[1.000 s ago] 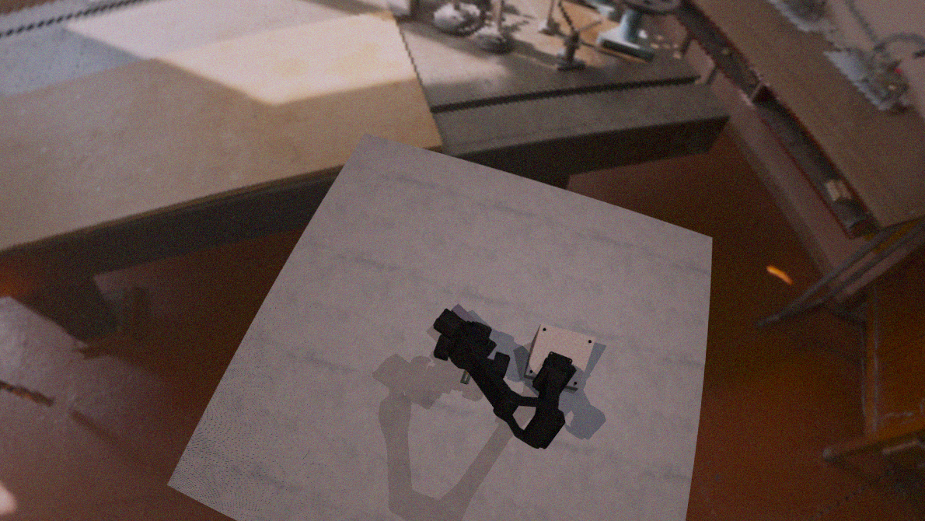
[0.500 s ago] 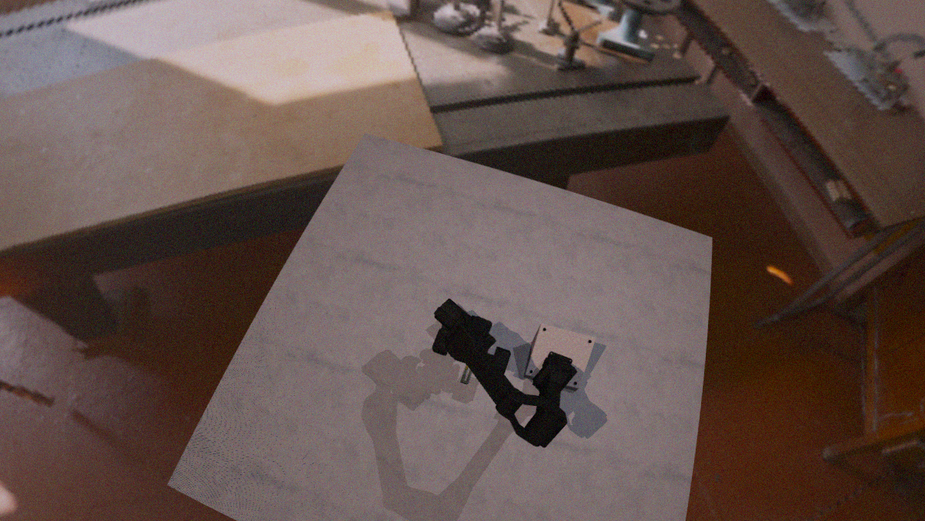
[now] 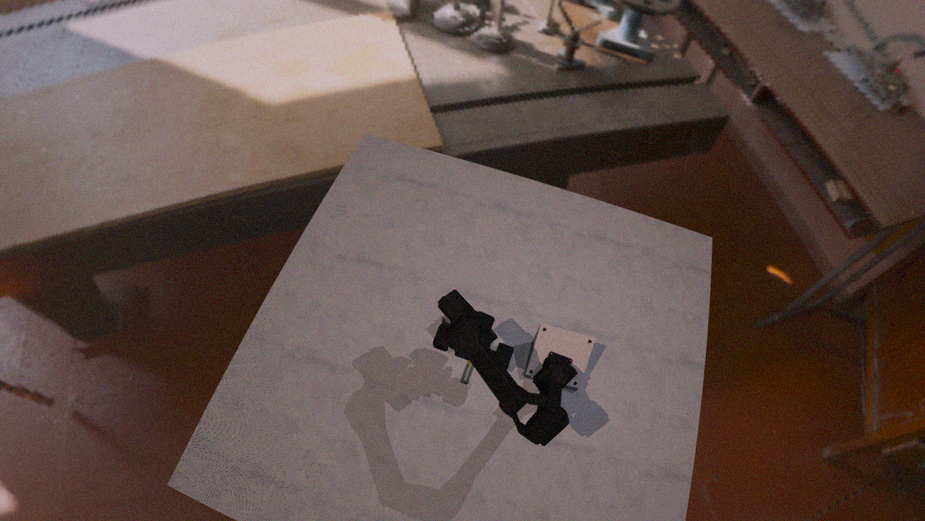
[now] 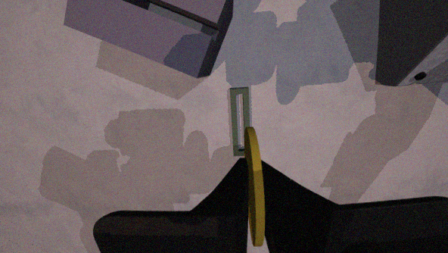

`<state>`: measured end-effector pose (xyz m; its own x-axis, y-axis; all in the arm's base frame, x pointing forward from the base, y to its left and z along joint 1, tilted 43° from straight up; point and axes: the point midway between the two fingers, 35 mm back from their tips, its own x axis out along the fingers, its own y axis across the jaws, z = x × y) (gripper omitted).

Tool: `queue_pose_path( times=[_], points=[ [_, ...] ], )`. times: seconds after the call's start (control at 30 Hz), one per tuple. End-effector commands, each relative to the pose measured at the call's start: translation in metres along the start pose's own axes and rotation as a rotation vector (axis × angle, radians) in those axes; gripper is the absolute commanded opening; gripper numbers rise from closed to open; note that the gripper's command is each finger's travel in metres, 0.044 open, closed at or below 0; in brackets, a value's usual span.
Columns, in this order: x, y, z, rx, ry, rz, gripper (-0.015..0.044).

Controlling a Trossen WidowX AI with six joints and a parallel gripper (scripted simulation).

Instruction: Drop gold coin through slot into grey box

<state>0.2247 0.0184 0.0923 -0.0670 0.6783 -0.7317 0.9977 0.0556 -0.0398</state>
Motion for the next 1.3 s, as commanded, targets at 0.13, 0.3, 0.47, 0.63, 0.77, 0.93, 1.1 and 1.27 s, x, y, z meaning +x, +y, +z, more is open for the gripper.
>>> queue_pose_path(
  times=[0.13, 0.3, 0.47, 0.63, 0.77, 0.93, 1.1, 1.27],
  points=[
    [-0.0109, -0.0001, -0.0007, -0.055, 0.0, 0.003, 0.0],
    [-0.011, 0.0009, -0.0004, -0.229, 0.0, 0.003, 0.0],
    [-0.0112, 0.0019, -0.0002, -0.402, -0.001, 0.003, 0.0],
    [-0.0113, 0.0029, 0.0, -0.576, -0.001, 0.003, 0.0],
    [-0.0114, 0.0037, 0.0002, -0.715, -0.001, 0.003, 0.0],
    [-0.0115, 0.0048, 0.0005, -0.889, -0.001, 0.003, 0.0],
    [-0.0116, 0.0058, 0.0007, -1.063, -0.002, 0.002, 0.0],
    [-0.0116, 0.0061, 0.0008, -1.115, -0.002, 0.002, 0.0]
  ],
)
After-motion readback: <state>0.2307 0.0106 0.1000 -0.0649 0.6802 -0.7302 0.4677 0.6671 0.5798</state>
